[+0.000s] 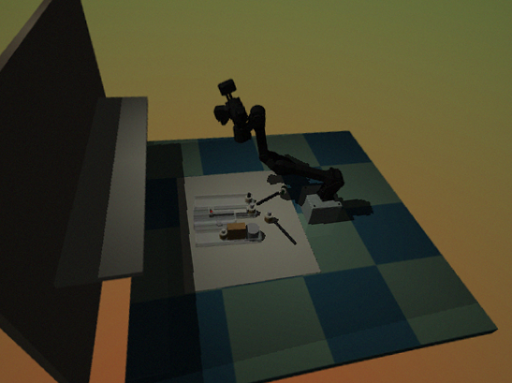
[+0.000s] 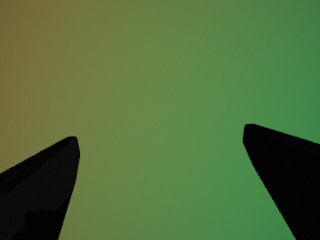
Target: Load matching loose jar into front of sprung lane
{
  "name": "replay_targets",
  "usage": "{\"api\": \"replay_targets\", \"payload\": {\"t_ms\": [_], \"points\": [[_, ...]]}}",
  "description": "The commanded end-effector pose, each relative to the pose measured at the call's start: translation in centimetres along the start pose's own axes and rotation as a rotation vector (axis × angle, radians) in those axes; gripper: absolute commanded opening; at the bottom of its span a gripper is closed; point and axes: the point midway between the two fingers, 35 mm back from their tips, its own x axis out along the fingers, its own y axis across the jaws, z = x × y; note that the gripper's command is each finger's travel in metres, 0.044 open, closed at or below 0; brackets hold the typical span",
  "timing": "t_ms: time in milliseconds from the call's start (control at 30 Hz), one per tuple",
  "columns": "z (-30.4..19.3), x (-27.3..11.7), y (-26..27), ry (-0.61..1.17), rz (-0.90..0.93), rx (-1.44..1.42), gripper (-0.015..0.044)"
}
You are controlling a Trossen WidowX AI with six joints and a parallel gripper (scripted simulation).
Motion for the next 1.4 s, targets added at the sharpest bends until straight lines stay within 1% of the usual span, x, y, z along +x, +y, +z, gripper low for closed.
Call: {"api": "replay_targets", "payload": {"t_ms": [0,33,133,300,467,600,733,900,1067,1200,1367], "points": [[-0.1,0.0,-0.1,-0.002,-0.002,0.005,0.0426],[-0.2,0.0,-0.5,-0.009,-0.010,0.020,0.0440],[-2.4,0.7,-2.7,-0.018,-0.048,0.106,0.0440],[-9.7,3.8,-5.4,0.072,-0.103,0.243,0.0440],[-17.0,5.7,-7.1,0.169,-0.172,0.364,0.0440],[-23.2,6.2,-8.3,0.254,-0.243,0.450,0.0440],[-29.0,5.8,-9.2,0.343,-0.320,0.487,0.0440],[-36.2,3.9,-10.2,0.469,-0.426,0.502,0.0440],[-41.4,1.2,-11.3,0.553,-0.543,0.520,0.0440],[-46.2,-2.4,-12.1,0.649,-0.667,0.538,0.0440],[-51.9,-8.4,-12.0,0.813,-0.815,0.546,0.0440]]}}
